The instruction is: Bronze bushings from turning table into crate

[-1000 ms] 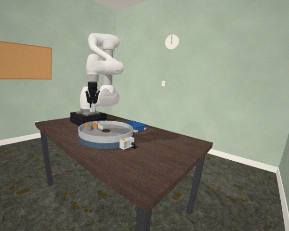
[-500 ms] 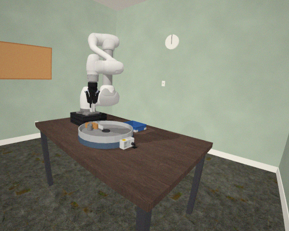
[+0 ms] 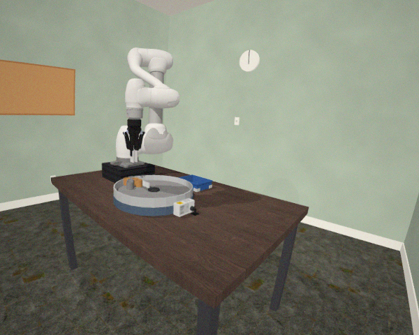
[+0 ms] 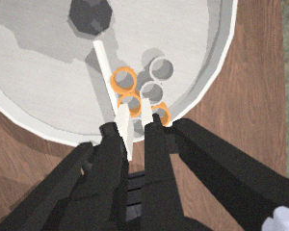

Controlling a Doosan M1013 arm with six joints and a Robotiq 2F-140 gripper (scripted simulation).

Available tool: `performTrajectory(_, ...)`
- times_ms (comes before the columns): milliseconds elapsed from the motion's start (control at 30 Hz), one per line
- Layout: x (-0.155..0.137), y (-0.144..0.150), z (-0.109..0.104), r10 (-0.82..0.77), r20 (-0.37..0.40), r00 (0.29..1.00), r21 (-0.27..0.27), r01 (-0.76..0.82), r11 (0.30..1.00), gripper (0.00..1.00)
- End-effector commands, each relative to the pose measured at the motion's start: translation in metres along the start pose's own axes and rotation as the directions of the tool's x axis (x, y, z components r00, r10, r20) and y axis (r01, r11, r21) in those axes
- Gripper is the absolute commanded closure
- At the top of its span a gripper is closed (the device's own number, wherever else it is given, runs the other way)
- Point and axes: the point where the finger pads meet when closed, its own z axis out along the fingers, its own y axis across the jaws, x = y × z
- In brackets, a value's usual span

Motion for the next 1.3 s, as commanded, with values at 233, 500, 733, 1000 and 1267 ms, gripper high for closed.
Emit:
performTrajectory(233,0.0,0.0,0.0,0.0,0.0,1.0,0.0,0.0,1.0,0.9)
performTrajectory(500,0.0,0.0,0.0,0.0,0.0,1.0,0.0,0.0,1.0,0.9)
performTrajectory(733,0.0,0.0,0.0,0.0,0.0,1.0,0.0,0.0,1.0,0.9)
performTrajectory(1000,0.006,0.009,0.016,0.0,0.0,1.0,0.0,0.0,1.0,0.72)
performTrajectory(1267,0.027,0.041,0.071,0.0,0.0,1.0,0.0,0.0,1.0,0.72)
